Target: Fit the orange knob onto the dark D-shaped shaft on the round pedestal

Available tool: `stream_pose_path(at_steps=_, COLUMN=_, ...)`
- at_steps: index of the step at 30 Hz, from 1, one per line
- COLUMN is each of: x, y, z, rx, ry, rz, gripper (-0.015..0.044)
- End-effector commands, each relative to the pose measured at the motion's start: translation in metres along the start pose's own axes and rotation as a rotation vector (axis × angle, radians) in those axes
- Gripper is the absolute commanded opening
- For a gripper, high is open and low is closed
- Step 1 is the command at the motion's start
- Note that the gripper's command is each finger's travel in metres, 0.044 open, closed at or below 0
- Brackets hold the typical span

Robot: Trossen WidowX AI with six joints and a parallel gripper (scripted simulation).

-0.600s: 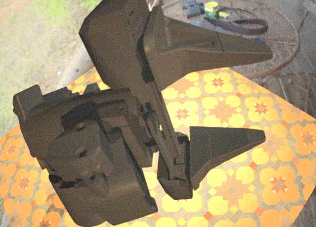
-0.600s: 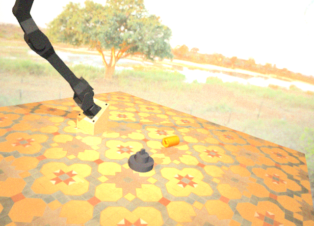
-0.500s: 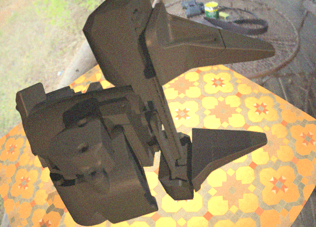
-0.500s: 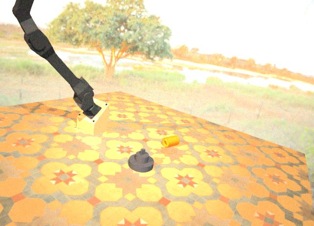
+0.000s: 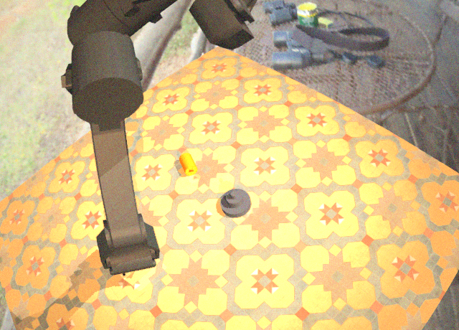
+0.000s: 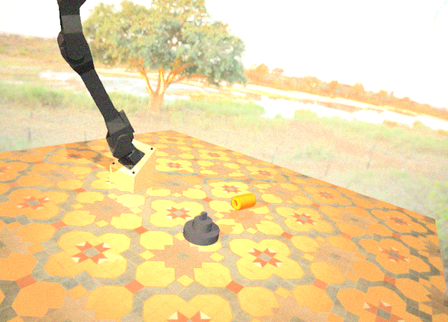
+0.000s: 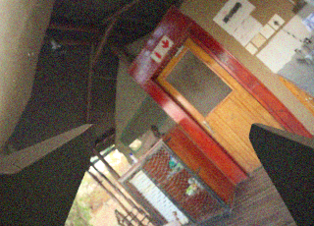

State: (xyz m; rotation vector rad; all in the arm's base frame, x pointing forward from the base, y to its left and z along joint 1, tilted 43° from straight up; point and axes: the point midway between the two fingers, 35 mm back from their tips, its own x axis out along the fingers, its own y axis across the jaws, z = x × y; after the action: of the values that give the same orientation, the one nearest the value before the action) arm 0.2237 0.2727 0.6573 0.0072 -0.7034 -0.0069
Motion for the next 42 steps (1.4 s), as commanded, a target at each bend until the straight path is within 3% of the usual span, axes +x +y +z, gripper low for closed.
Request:
stream_pose_path(at_steps=1, x=-0.002, y=0.052, z=-0.054, rx=-0.141, ry=0.074, rz=0.128, gripper=0.0440)
stream_pose_path(at_steps=12, x=-0.034, y=0.135, z=-0.217, rx=-0.531, ry=0.322, rz=0.422, gripper=0.0440)
stream_pose_path(at_steps=22, x=-0.100, y=0.155, z=-0.377, rx=-0.795, ry=0.640, rz=0.672, gripper=0.0440)
stream_pose_path(at_steps=32, x=-0.198, y=0.113, z=-0.517, rx=-1.045, ry=1.046, rz=0.887, gripper=0.0440)
stream_pose_path(at_steps=42, x=-0.317, y=0.014, z=-0.607, rx=-1.297, ry=1.569, rz=1.055, gripper=0.0440)
